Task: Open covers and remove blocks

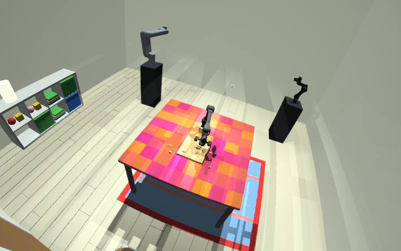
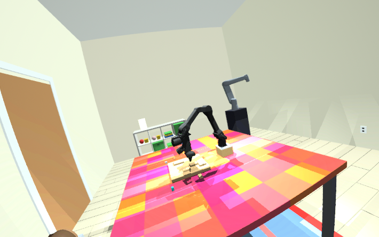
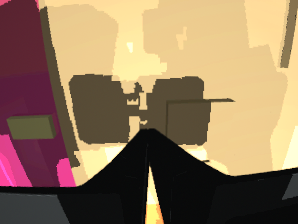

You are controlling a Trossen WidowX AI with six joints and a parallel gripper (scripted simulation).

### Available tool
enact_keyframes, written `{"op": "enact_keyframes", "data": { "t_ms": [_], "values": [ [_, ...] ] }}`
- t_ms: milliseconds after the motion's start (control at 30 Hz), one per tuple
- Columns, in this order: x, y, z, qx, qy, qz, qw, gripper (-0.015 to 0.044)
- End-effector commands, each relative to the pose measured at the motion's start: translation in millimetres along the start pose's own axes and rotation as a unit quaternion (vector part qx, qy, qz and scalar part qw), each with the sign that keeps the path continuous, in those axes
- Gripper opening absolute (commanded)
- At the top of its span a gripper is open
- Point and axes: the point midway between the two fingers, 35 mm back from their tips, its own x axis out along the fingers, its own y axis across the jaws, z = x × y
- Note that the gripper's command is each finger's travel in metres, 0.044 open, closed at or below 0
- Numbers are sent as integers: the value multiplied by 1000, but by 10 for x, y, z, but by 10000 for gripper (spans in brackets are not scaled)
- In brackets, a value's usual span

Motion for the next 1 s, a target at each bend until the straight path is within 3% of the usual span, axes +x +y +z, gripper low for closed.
{"op": "enact_keyframes", "data": {
  "t_ms": [0,967],
  "values": [
    [51,7,-10,2,2,3,1000,0],
    [339,14,-15,2,2,3,1000,0]
  ]
}}
